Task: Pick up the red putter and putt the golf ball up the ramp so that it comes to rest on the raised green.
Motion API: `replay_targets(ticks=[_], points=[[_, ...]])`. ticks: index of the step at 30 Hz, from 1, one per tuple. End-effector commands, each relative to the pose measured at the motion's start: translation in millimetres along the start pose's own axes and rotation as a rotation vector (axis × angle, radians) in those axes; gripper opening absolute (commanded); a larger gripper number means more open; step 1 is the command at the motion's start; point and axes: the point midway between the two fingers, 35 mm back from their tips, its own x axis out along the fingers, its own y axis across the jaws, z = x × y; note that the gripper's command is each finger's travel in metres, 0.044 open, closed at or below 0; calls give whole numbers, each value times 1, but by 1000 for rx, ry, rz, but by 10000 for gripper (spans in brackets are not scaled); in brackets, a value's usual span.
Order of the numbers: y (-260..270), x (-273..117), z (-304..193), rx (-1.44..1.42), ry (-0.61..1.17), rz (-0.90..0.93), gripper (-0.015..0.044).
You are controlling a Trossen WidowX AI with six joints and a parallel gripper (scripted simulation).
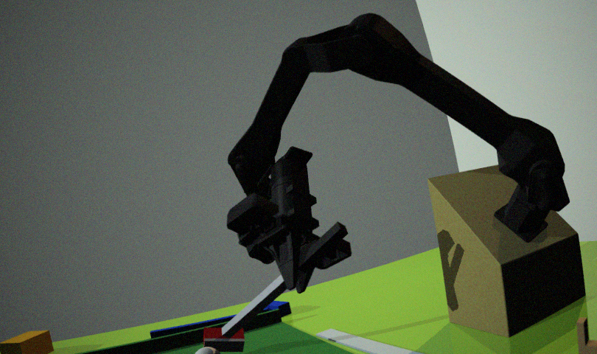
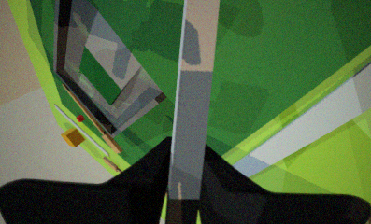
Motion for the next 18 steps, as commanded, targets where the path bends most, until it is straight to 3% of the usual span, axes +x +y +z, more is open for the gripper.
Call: replay_targets(ticks=[1, 18], points=[[0, -1, 0, 0, -1, 1, 0], [-22, -23, 25, -1, -7, 7, 0]])
